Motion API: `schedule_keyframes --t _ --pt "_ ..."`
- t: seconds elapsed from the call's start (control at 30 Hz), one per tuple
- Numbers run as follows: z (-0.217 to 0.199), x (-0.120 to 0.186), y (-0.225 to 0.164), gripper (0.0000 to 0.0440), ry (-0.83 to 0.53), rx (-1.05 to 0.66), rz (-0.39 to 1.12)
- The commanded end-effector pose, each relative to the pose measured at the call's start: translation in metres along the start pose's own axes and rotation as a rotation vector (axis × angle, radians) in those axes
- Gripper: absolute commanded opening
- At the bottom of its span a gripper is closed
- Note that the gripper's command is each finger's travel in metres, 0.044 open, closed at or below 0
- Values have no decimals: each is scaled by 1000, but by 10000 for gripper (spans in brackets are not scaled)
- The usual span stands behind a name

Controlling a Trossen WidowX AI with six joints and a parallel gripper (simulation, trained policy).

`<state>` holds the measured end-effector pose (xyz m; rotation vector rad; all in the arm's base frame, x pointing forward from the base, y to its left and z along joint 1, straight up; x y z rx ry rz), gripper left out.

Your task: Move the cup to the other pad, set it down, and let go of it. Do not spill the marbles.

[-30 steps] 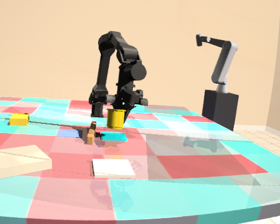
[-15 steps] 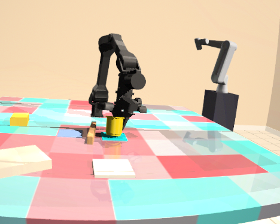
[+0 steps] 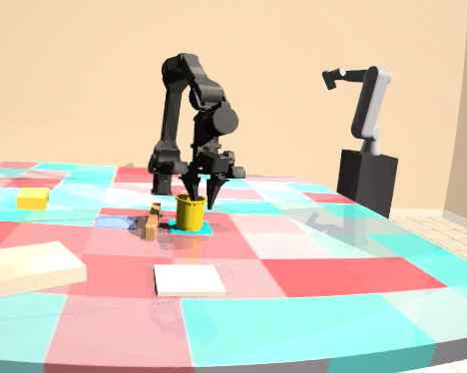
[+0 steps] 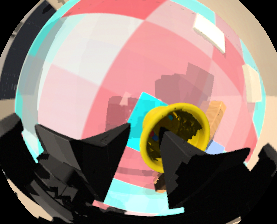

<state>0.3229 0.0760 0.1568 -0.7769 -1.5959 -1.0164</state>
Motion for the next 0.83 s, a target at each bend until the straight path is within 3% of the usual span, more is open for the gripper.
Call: schedule_keyframes --t 0.0,0.47,0.53,0.8 --pt "0 9 -3 166 11 -6 -21" --pt "-1 49 -10 229 30 -40 -105" --pt "-2 56 -10 252 28 -45 -121" --pt "-11 80 -8 439 16 -80 -169"
Point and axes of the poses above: the point midway between the two fingers, 35 mm back from their tips, its own x axis back along the fingers, its own z axis across the jaws, y = z × x, the point moved 7 cm from there along x, back along the fingers, and after that the axes turned 5 degrees about x, right-handed, at the moved point
